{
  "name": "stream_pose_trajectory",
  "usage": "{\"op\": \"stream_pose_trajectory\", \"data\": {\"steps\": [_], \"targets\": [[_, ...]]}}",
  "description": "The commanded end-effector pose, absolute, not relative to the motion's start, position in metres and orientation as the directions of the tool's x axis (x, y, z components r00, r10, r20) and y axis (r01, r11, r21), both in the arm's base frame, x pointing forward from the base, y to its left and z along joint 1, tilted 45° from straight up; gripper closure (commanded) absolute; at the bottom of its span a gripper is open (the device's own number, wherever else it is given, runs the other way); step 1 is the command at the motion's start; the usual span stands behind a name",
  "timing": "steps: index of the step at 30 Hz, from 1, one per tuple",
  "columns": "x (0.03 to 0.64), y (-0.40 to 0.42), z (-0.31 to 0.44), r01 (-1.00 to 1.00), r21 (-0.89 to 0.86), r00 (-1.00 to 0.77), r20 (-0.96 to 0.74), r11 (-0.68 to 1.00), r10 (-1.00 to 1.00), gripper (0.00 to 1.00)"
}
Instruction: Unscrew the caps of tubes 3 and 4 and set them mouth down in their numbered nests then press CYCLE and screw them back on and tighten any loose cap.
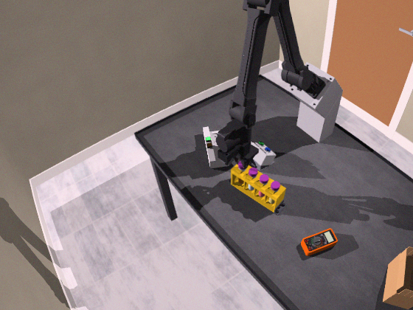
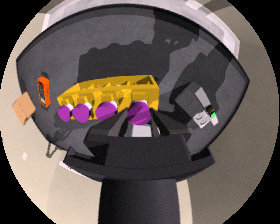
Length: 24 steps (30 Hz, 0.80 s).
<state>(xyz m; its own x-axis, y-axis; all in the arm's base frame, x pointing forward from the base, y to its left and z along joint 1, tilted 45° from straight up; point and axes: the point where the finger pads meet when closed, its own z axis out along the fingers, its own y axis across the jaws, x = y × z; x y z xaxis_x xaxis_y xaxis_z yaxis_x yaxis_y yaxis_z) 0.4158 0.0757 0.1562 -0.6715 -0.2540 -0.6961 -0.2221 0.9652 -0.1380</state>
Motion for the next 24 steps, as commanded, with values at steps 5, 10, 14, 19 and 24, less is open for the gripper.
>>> {"op": "stream_pose_trajectory", "data": {"steps": [5,10,14,19,24], "targets": [[0.4158,0.07,0.165,-0.164,-0.09,-0.665,-0.726,0.982,-0.177,1.0],[0.4163,0.0705,0.1659,-0.065,0.017,-0.68,-0.732,0.998,-0.032,1.0],[0.4187,0.0753,0.164,-0.082,0.007,-0.689,-0.723,0.997,-0.052,1.0],[0.4187,0.0754,0.164,-0.082,0.007,-0.689,-0.723,0.997,-0.052,0.51],[0.4187,0.0754,0.164,-0.082,0.007,-0.689,-0.723,0.997,-0.052,0.51]]}}
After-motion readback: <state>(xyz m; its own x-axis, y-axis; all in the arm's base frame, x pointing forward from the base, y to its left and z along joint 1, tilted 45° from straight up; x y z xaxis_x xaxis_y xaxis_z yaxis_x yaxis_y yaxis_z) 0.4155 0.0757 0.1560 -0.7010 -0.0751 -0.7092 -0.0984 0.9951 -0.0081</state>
